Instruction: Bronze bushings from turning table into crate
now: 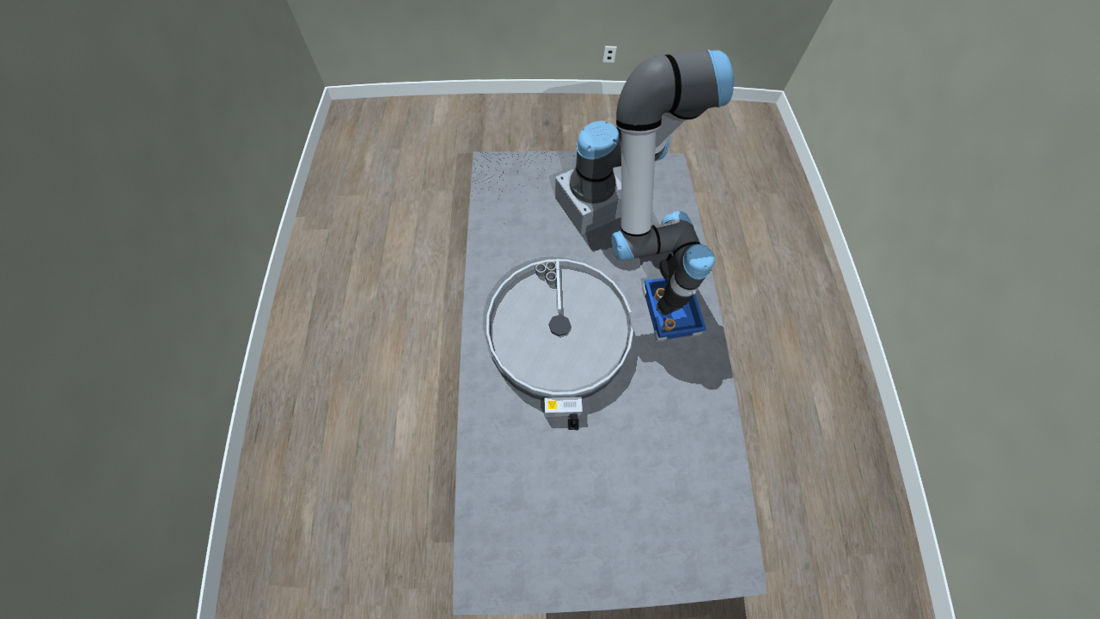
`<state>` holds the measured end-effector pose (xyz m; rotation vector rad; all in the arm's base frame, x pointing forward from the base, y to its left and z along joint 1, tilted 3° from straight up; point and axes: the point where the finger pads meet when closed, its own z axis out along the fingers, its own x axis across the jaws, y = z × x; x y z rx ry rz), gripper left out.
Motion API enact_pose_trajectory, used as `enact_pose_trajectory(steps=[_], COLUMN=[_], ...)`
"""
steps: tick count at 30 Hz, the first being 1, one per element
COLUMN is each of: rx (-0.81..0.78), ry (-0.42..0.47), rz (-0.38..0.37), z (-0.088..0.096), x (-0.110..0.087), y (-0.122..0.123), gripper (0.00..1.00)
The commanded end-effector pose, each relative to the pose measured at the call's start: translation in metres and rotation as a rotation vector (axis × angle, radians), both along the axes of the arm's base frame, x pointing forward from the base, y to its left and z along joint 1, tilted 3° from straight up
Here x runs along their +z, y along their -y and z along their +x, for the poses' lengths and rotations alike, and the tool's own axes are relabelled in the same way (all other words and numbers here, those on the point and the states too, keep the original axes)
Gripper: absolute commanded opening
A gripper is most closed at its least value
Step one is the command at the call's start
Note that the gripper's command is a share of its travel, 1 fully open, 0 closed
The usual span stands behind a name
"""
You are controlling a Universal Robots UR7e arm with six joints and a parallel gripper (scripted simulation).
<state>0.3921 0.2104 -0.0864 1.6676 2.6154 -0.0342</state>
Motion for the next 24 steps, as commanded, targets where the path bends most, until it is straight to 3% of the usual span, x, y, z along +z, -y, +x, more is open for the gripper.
enact_pose_trajectory(steps=[1, 17, 18, 24], rx=[0.0, 0.0, 0.0, 0.0], ry=[0.002, 0.003, 0.002, 0.002], rz=[0.0, 0.001, 0.001, 0.001], z=[0.0005, 0.0005, 0.0005, 0.0005], x=[-0.0001, -0.0025, -0.0025, -0.0025], y=[-0.0001, 0.0, 0.0, 0.0], gripper=[0.0, 0.0, 0.42, 0.42])
